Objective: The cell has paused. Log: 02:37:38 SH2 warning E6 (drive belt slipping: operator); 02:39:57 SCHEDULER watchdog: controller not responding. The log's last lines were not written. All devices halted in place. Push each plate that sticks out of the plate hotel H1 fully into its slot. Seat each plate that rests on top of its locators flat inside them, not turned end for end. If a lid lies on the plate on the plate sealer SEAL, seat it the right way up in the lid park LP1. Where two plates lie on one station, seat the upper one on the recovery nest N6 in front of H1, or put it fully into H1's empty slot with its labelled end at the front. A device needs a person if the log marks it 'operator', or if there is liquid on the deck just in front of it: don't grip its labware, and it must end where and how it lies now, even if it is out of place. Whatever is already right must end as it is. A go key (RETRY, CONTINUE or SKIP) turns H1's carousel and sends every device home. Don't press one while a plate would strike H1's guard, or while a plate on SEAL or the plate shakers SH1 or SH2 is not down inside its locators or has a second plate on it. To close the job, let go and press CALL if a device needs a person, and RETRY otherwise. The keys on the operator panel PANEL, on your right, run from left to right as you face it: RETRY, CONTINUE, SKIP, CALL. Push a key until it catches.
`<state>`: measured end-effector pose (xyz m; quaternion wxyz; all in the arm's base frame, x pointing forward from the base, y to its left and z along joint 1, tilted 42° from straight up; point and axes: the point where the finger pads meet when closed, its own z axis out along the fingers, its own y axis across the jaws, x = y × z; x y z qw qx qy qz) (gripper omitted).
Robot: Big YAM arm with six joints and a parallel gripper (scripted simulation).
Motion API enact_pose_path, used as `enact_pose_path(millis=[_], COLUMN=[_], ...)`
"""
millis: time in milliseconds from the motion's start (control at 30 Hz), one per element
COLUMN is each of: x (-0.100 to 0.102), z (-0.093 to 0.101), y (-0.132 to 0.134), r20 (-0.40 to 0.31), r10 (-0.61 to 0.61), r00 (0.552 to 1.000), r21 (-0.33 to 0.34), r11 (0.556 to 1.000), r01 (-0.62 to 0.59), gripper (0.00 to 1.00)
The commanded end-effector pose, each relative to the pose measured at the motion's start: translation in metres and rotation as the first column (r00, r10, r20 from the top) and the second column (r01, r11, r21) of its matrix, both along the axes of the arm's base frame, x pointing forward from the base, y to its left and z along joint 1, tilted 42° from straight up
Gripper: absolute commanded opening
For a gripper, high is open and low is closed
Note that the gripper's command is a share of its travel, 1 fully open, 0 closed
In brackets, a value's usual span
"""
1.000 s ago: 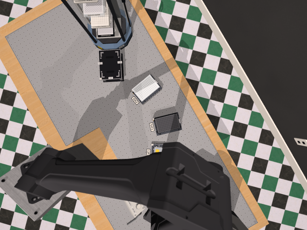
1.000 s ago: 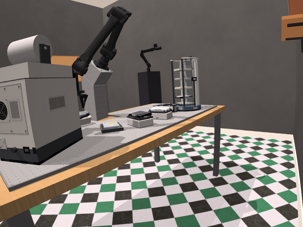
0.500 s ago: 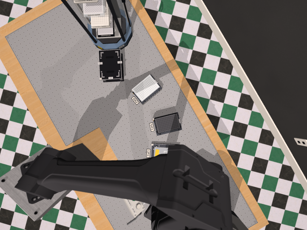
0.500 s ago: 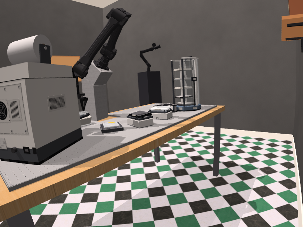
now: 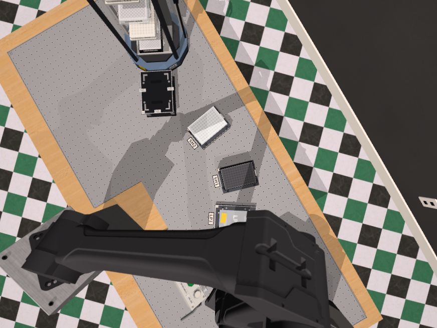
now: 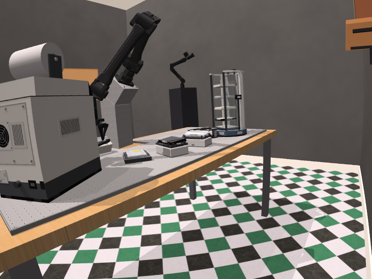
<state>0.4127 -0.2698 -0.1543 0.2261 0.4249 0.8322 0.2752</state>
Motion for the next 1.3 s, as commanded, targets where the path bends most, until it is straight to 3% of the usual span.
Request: enact_pose_path(millis=[0, 100, 200, 500, 767, 1267], x=[0.008, 0.01, 0.008, 0.005, 0.005, 0.005], z=[-0.005, -0.008, 0.003, -0.001, -0.001, -0.001], y=[0.005, 0.006, -0.005, -0.001, -0.001, -0.001], r20=[0.002, 0.002, 0.017, 0.007, 0.007, 0.007], r10=[0.0, 0.0, -0.019, -0.01, -0.01, -0.01], r00=[1.0, 1.0, 1.0, 1.0, 1.0, 1.0], r21=[0.001, 0.002, -0.012, -0.005, -0.005, -0.005], r11=[1.0, 1.0, 1.0, 1.0, 1.0, 1.0], r01=[0.0, 0.0, 0.019, 0.01, 0.01, 0.01], gripper=[1.0, 1.0, 1.0, 1.0, 0.84, 0.84])
